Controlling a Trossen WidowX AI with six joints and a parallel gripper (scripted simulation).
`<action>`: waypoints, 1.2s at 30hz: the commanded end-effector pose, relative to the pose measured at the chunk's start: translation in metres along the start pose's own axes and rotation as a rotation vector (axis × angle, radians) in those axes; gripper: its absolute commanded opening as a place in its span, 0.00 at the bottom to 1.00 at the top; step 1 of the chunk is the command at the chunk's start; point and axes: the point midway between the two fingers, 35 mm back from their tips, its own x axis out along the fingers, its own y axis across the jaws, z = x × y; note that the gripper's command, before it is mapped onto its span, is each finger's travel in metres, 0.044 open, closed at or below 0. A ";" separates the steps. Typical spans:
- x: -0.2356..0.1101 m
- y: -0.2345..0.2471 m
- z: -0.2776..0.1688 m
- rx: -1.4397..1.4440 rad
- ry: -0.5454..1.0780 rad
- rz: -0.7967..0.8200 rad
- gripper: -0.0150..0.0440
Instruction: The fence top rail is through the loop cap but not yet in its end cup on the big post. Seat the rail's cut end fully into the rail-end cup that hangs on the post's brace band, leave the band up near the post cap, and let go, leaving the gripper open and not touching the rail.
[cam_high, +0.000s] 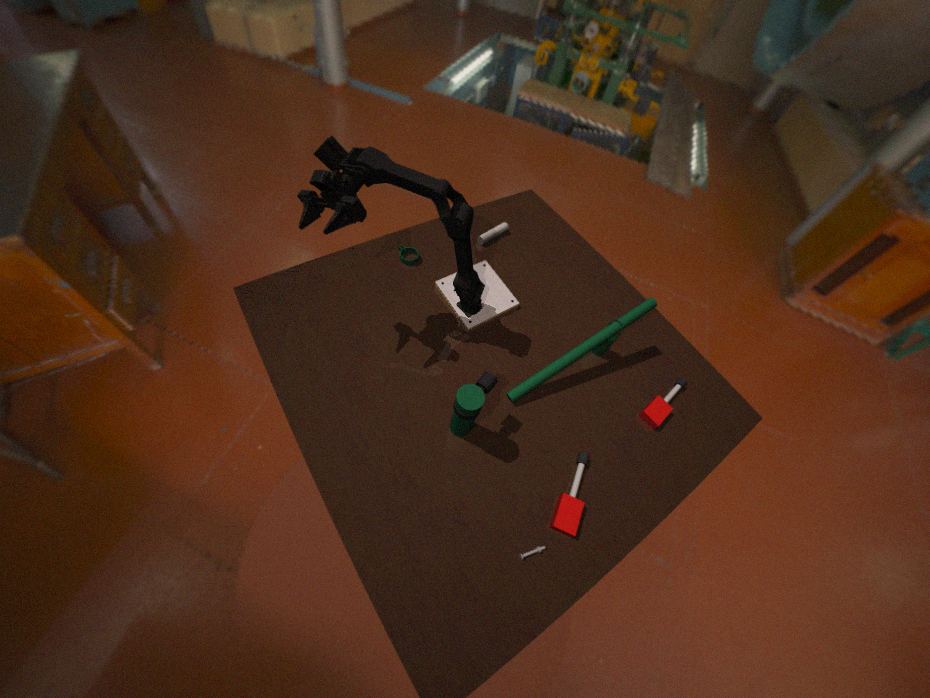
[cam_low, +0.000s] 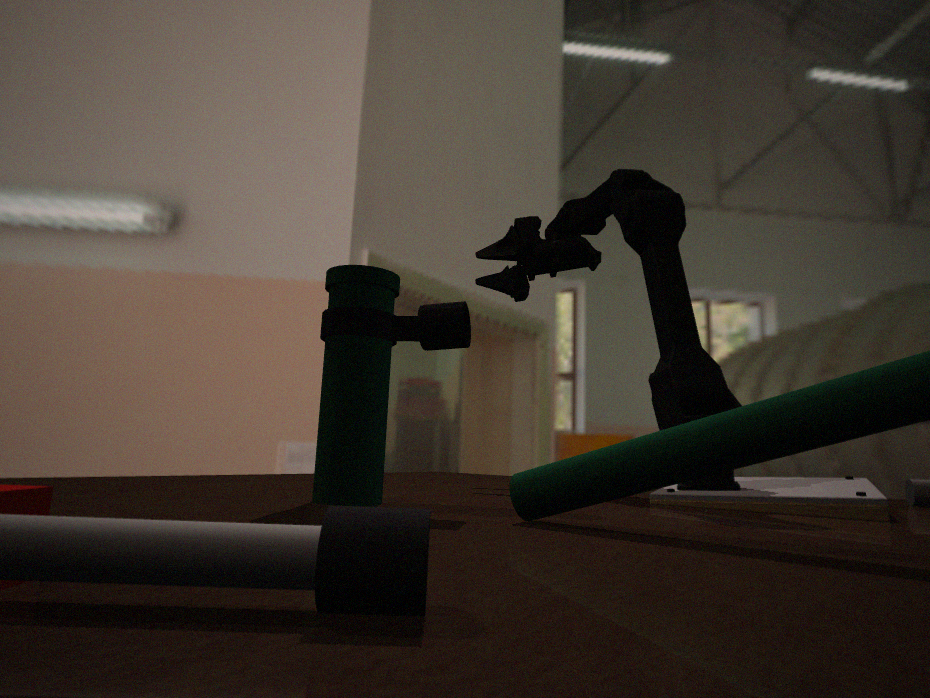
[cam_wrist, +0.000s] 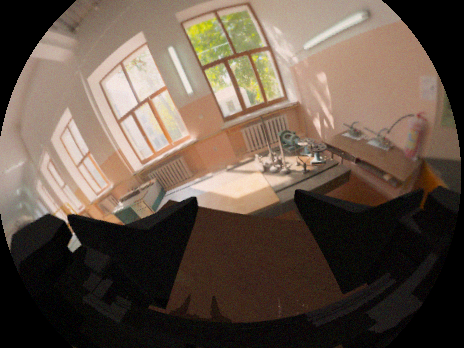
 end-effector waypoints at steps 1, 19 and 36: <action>0.001 0.000 -0.001 0.001 0.004 -0.003 0.98; 0.174 0.214 -0.091 -0.052 0.483 0.273 1.00; 0.141 0.442 -0.204 -0.358 0.829 0.519 1.00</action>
